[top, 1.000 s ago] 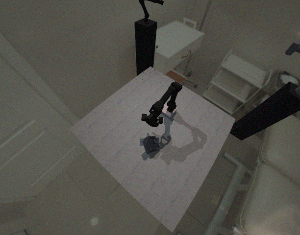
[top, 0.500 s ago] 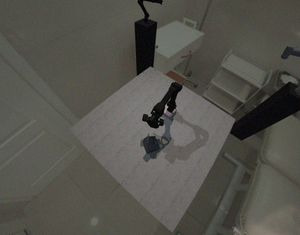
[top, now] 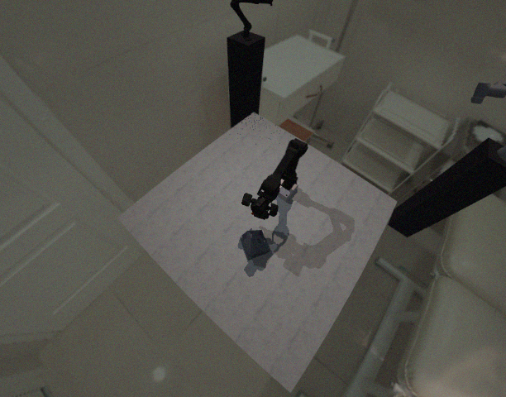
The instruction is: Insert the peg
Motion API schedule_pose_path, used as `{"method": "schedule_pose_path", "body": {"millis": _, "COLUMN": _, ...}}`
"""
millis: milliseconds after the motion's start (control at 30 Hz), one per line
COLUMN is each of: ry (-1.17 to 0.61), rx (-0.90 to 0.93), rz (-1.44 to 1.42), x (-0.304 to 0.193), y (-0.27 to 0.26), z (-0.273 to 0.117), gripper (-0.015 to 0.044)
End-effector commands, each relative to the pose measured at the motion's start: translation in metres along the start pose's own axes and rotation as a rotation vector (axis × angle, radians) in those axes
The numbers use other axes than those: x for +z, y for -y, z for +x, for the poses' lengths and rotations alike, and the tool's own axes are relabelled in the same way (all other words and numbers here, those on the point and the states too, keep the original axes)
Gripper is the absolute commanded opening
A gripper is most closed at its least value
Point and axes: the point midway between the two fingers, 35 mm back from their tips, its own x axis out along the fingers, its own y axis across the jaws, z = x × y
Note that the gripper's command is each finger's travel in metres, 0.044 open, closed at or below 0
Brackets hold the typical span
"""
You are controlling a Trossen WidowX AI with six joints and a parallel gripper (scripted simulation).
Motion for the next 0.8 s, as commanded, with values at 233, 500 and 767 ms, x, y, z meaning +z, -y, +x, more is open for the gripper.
{"method": "schedule_pose_path", "body": {"millis": 233, "ry": 0.017, "rx": -0.028, "rz": 0.078, "x": 0.009, "y": -0.006, "z": -0.004, "gripper": 0.0000}}
{"method": "schedule_pose_path", "body": {"millis": 500, "ry": 0.031, "rx": -0.042, "rz": 0.131, "x": 0.014, "y": -0.012, "z": -0.006, "gripper": 0.0000}}
{"method": "schedule_pose_path", "body": {"millis": 767, "ry": 0.046, "rx": -0.056, "rz": 0.184, "x": 0.019, "y": -0.017, "z": -0.009, "gripper": 0.0000}}
